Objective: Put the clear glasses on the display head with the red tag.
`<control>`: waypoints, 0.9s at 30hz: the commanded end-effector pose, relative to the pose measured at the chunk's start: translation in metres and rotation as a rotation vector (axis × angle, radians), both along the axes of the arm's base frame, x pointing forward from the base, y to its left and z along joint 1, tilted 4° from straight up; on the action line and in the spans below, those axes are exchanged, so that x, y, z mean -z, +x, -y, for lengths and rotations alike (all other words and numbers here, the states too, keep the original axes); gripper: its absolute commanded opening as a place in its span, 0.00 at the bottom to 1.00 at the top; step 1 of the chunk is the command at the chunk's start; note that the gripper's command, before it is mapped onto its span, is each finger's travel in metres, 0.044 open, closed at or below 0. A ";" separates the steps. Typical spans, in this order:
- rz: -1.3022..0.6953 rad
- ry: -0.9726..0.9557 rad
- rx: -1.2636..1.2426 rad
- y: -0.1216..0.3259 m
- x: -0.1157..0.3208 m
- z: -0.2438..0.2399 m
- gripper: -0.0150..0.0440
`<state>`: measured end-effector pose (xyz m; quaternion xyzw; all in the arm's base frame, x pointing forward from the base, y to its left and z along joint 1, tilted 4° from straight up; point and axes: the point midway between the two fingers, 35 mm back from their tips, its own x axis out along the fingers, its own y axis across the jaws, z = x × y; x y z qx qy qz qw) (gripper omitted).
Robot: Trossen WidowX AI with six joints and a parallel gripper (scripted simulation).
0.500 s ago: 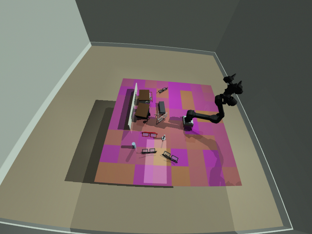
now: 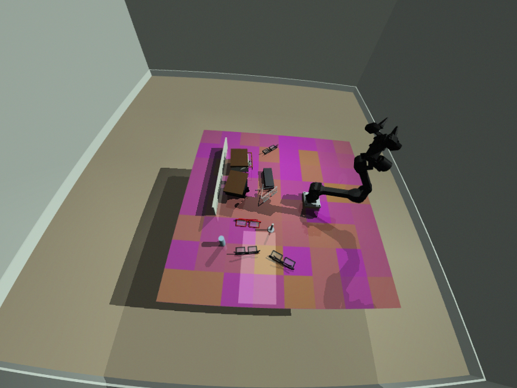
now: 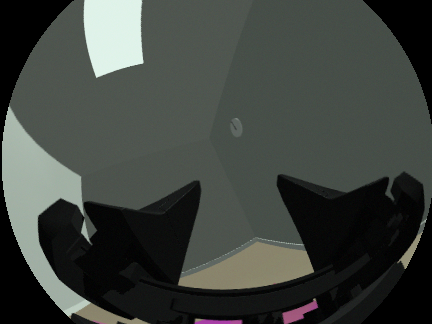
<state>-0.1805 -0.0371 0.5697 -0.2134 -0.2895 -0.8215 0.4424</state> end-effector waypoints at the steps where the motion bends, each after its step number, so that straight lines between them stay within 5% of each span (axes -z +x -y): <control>1: -0.181 0.031 -0.032 0.056 -0.020 0.026 0.64; 14: -0.727 0.090 -0.201 0.239 -0.028 0.087 0.59; 27: -1.204 0.191 -0.515 0.411 0.049 0.116 0.59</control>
